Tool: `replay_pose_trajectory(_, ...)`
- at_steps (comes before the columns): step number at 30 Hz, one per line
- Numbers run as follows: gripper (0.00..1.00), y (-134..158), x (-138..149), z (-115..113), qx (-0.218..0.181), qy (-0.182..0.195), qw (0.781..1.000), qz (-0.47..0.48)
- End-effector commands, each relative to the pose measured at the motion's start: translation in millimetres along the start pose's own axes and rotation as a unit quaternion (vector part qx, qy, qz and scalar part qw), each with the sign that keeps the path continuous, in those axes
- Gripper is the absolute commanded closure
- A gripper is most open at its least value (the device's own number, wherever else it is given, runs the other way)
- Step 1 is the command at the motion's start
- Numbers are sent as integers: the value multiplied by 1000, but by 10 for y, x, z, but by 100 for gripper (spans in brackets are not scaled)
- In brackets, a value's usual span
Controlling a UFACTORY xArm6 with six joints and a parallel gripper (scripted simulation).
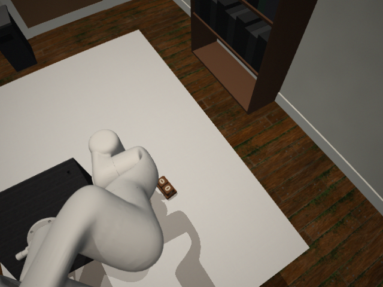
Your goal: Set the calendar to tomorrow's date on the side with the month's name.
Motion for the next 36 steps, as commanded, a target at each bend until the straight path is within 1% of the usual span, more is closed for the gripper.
replay_pose_trajectory(1, 0, -61, -66, -10, -1, 0, 1000, 1)
replay_pose_trajectory(5, 0, -111, -109, -9, -1, 0, 1000, 1)
replay_pose_trajectory(12, 0, -111, -110, 6, -1, -1, 1000, 1)
replay_pose_trajectory(23, 0, -111, -110, 187, -1, 0, 1000, 1)
replay_pose_trajectory(36, 0, -111, -110, 194, -1, 0, 1000, 1)
Point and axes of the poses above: the point where the finger pads meet when closed, its own z axis out along the fingers, its own x axis across the jaws, y = z × x, the point moved 6 cm from there along -z, back along the fingers
